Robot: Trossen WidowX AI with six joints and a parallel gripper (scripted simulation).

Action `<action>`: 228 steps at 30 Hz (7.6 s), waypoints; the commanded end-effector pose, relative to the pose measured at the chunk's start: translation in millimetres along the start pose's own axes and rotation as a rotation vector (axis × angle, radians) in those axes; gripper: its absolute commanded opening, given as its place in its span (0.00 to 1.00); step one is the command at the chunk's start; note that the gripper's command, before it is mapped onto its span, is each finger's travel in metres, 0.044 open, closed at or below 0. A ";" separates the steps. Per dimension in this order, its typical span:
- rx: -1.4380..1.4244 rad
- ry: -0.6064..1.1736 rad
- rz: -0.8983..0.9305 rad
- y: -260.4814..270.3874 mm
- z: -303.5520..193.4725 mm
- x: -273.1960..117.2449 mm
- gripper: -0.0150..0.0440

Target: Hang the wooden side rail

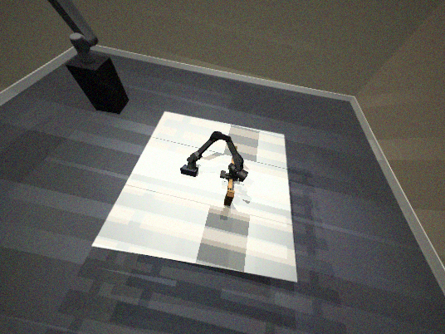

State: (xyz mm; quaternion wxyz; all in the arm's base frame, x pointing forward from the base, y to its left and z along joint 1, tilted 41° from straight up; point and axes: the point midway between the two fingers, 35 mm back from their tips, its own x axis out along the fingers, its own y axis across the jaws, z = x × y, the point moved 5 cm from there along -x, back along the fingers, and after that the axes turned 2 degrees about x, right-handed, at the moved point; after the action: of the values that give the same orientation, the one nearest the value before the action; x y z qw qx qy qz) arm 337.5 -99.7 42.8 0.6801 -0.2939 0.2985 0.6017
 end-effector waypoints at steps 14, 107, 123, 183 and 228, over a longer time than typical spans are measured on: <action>-0.004 -0.002 0.001 -0.4 -0.1 -1.7 0.25; -0.004 -0.001 0.001 -0.4 -0.2 -17.2 0.25; -0.004 -0.001 0.002 -0.4 -0.2 -19.9 0.25; -0.004 -0.001 0.002 -0.4 -0.3 -29.8 0.25; -0.004 -0.001 0.002 -1.3 -4.4 -26.8 0.25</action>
State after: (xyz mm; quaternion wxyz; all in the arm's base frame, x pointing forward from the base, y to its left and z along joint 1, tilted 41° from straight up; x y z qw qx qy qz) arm 337.2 -115.7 60.6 0.6761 -0.2931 0.2964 0.6075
